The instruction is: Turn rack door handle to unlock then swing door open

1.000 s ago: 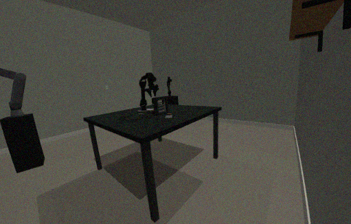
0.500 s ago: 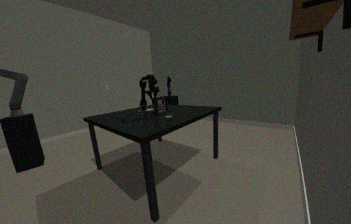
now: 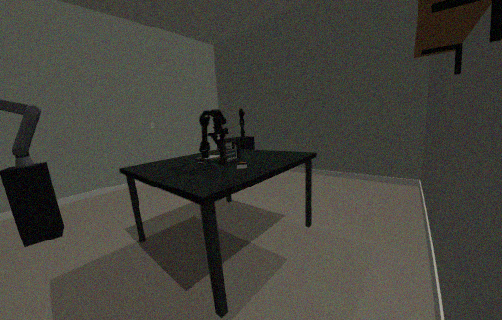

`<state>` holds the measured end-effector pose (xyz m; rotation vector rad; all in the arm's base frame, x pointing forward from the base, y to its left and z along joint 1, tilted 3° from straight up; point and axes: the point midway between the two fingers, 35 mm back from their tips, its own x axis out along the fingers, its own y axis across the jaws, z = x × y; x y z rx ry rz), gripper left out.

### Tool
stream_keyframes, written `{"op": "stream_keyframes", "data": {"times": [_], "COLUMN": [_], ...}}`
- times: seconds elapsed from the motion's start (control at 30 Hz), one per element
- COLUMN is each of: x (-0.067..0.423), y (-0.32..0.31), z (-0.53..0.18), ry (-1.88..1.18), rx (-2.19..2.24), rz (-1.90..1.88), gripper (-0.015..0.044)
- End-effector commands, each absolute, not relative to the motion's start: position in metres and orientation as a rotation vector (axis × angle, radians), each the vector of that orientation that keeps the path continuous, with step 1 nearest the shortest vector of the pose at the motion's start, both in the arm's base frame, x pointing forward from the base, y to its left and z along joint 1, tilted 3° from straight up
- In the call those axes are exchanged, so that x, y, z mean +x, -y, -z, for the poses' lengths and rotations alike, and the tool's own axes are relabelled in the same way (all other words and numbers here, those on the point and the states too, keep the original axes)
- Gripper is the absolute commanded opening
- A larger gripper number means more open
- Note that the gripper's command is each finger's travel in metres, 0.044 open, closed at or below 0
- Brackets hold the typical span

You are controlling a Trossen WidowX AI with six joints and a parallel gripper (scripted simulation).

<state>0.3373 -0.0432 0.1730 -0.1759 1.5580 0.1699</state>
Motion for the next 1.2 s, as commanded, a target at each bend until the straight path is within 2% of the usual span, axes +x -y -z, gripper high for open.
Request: {"op": "stream_keyframes", "data": {"times": [0.0,0.13,0.37,0.8,0.97,1.17], "x": [0.3363,0.3361,0.3361,0.3361,0.3361,0.3361], "y": [0.0437,0.0436,0.0436,0.0436,0.0436,0.0436], "z": [-0.1648,-0.1608,-0.1608,-0.1608,-0.1608,-0.1608], "ry": [-1.576,-1.583,-1.583,-1.583,-1.585,-1.586], "rx": [-0.179,-0.181,-0.181,-0.181,-0.156,0.068], "rz": [-0.162,-0.161,-0.161,-0.161,-0.136,0.092], "gripper": [0.0299,0.0299,0.0116,0.0029,0.0028,0.0028]}}
